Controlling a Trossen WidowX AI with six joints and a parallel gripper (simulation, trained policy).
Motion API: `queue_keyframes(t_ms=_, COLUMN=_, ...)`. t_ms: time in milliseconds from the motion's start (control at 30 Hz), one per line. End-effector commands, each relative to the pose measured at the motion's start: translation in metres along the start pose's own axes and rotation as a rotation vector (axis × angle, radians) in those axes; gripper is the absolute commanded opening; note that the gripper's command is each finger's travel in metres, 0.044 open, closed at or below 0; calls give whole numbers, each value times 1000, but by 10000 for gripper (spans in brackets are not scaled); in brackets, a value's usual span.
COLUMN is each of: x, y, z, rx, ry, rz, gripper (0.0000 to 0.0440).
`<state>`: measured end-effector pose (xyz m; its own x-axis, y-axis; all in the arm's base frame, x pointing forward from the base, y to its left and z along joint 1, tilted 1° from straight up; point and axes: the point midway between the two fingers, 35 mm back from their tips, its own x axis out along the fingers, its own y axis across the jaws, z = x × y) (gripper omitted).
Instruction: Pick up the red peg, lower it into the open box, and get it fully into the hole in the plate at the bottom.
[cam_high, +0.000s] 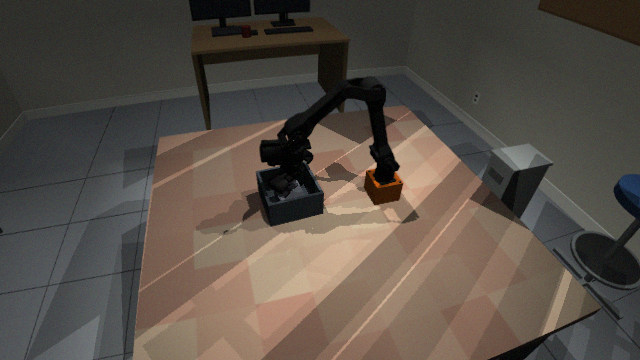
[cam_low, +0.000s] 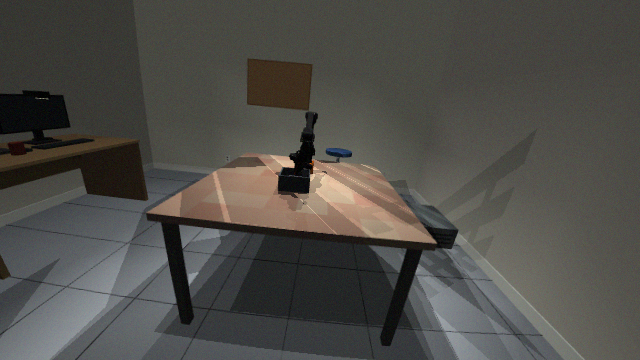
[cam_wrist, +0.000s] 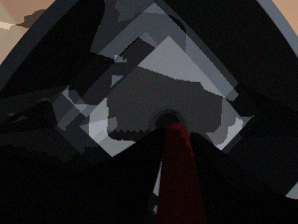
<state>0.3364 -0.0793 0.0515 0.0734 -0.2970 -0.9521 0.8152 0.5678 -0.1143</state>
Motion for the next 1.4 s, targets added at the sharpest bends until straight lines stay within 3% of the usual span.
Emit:
queue_keyframes(t_ms=0, x=13, y=1, z=-2, rx=-41, ry=33, rz=12, gripper=21)
queue_keyframes(t_ms=200, x=30, y=2, z=-4, rx=-78, ry=80, rz=24, gripper=152)
queue_keyframes(t_ms=300, x=31, y=4, z=6, rx=-102, ry=76, rz=37, gripper=177)
queue_keyframes(t_ms=633, x=22, y=29, z=37, rx=-96, ry=105, rz=109, gripper=431)
queue_keyframes(t_ms=1000, x=-3, y=72, z=70, rx=-109, ry=94, rz=255, gripper=440)
queue_keyframes(t_ms=1367, x=-5, y=74, z=71, rx=-110, ry=91, rz=264, gripper=440)
